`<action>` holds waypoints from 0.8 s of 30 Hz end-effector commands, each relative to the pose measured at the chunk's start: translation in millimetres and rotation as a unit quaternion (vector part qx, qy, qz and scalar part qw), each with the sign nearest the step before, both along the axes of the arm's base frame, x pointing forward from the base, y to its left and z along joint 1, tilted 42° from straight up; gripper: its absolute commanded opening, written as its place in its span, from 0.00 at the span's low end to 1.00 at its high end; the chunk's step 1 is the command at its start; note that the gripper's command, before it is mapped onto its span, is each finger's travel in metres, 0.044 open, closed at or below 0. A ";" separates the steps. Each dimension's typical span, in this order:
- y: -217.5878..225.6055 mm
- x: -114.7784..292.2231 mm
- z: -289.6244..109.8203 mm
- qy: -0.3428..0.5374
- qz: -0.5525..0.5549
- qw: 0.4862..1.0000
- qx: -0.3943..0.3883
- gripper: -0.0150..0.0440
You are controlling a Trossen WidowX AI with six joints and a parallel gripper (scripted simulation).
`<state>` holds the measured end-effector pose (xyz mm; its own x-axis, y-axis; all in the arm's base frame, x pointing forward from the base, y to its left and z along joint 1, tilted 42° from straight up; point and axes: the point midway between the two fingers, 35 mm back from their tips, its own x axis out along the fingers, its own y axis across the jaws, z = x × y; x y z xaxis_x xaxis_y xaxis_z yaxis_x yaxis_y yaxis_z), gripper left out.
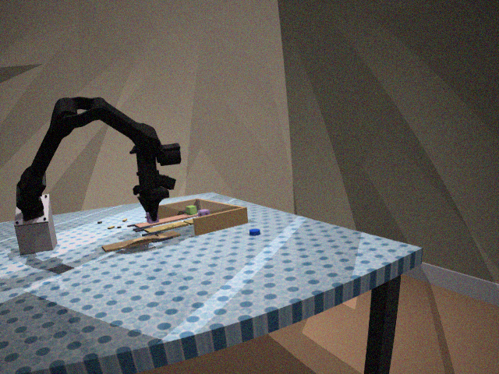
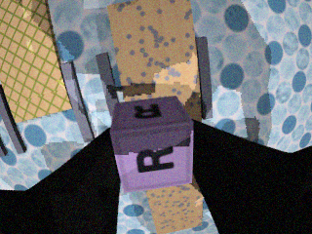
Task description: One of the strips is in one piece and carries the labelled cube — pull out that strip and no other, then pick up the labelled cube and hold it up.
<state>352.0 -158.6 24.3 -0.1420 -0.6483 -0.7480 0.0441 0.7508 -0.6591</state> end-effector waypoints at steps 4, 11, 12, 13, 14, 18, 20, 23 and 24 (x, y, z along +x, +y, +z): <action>8.8 -18.5 -2.4 0.001 -0.001 1.000 0.000 0.25; 18.2 -41.8 -5.9 0.002 -0.001 1.000 0.001 0.25; 19.5 -45.2 -6.5 0.002 -0.001 1.000 0.001 0.25; 20.7 -48.6 -7.0 0.002 -0.001 1.000 0.001 0.25; 22.0 -52.1 -7.6 0.002 -0.001 1.000 0.001 0.25; 26.8 -66.3 -10.1 0.002 -0.001 1.000 0.001 0.25; 29.0 -72.9 -11.2 0.003 -0.001 1.000 0.001 0.25; 30.3 -75.1 -11.0 0.003 -0.001 1.000 0.001 0.25; 32.2 -74.5 -8.9 0.003 -0.001 1.000 0.001 0.25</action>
